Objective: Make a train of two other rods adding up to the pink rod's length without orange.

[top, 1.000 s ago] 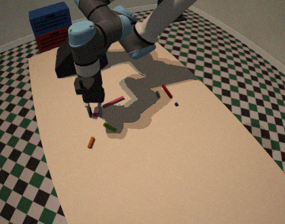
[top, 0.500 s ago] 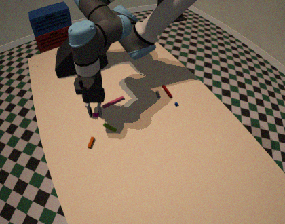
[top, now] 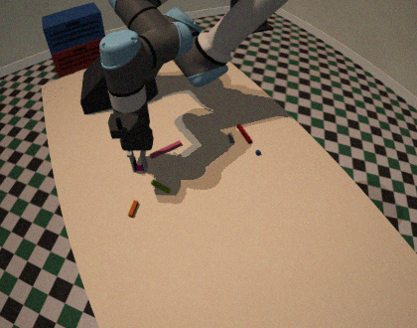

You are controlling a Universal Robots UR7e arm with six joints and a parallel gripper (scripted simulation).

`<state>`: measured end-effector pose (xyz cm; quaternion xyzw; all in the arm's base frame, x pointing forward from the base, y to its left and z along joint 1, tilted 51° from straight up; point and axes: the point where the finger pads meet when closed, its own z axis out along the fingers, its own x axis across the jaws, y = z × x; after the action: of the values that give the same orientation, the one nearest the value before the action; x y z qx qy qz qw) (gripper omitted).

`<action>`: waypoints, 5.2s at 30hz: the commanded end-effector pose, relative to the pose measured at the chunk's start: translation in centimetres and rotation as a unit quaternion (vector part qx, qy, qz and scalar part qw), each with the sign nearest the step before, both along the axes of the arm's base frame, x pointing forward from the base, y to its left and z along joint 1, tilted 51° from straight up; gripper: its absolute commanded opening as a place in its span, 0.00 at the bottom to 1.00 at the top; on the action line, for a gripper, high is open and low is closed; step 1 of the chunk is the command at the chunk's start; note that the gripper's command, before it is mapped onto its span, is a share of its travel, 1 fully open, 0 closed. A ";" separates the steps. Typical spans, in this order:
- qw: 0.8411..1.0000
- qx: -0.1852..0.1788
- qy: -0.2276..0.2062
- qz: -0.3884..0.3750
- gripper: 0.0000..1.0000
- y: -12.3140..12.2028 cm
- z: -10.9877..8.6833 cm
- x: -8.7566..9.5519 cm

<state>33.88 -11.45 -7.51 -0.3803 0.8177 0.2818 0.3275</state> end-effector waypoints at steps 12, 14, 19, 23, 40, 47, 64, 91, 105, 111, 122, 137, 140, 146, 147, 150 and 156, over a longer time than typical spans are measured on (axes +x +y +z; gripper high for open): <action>1.000 0.001 0.000 0.000 0.40 0.1 0.0 0.0; 1.000 0.001 0.000 0.000 0.40 0.1 0.0 0.0; 1.000 0.001 0.000 -0.001 0.40 0.1 0.0 0.0; 1.000 -0.002 -0.001 -0.001 0.40 -0.5 0.3 -0.1; 1.000 -0.002 0.000 -0.001 0.40 -6.0 5.1 -2.6; 1.000 -0.002 0.000 -0.001 0.40 -7.3 6.3 -3.2; 1.000 0.001 0.003 -0.003 0.40 -7.1 6.3 -3.2; 0.972 0.071 0.167 -0.148 0.40 -5.5 10.2 -1.0; 0.910 0.129 0.293 -0.261 0.40 -3.1 13.6 0.2; 0.882 0.148 0.334 -0.297 0.40 -2.2 14.8 0.5; 0.800 0.191 0.425 -0.377 0.40 0.6 17.8 1.0; 0.737 0.217 0.479 -0.424 0.40 2.6 19.8 1.2; 0.733 0.219 0.483 -0.426 0.40 2.8 19.9 1.2; 0.731 0.220 0.484 -0.428 0.40 2.8 19.9 1.2; 0.731 0.220 0.484 -0.428 0.40 2.7 19.9 1.2; 0.731 0.220 0.484 -0.428 0.40 2.7 19.9 1.2; 0.731 0.219 0.484 -0.428 0.40 2.7 19.9 1.2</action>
<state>35.01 -8.58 12.25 0.2799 0.8567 0.4309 0.0464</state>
